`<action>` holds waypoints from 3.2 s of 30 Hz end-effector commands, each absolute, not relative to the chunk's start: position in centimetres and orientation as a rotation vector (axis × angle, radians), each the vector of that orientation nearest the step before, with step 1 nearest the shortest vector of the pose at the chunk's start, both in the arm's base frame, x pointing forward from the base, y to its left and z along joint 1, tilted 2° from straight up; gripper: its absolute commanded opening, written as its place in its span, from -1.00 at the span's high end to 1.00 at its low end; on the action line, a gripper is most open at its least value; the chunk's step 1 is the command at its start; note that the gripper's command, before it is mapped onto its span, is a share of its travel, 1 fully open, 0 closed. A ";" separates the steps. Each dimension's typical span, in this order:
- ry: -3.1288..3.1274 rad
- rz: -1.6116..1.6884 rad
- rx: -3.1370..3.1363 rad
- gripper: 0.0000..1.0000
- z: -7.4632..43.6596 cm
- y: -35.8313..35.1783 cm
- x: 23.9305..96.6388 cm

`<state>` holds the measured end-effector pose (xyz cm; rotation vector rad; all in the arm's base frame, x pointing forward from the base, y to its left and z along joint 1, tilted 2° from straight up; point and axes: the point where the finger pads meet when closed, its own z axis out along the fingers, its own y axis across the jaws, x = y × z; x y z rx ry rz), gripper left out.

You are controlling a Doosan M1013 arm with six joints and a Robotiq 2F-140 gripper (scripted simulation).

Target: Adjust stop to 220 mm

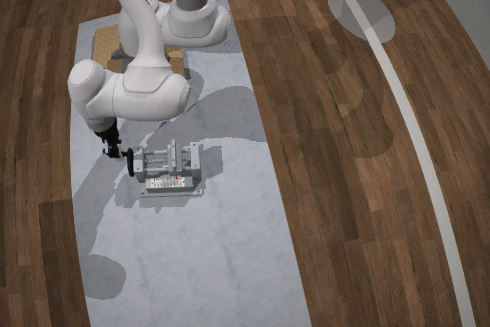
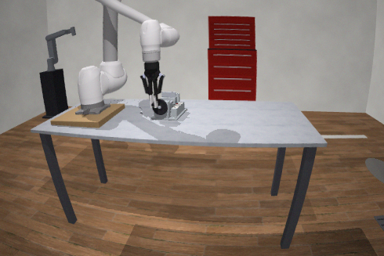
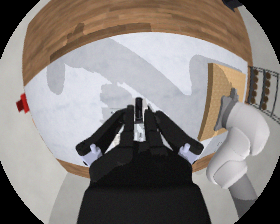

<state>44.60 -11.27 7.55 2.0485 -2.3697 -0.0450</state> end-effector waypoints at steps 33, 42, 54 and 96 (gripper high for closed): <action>-2.369 -0.046 2.048 0.92 7.3 -11.2 44.3; -2.369 -0.046 2.048 0.92 7.1 -11.2 44.1; -2.369 -0.046 2.048 0.92 6.9 -11.1 43.9; -2.369 -0.046 2.048 0.92 5.2 -11.0 43.2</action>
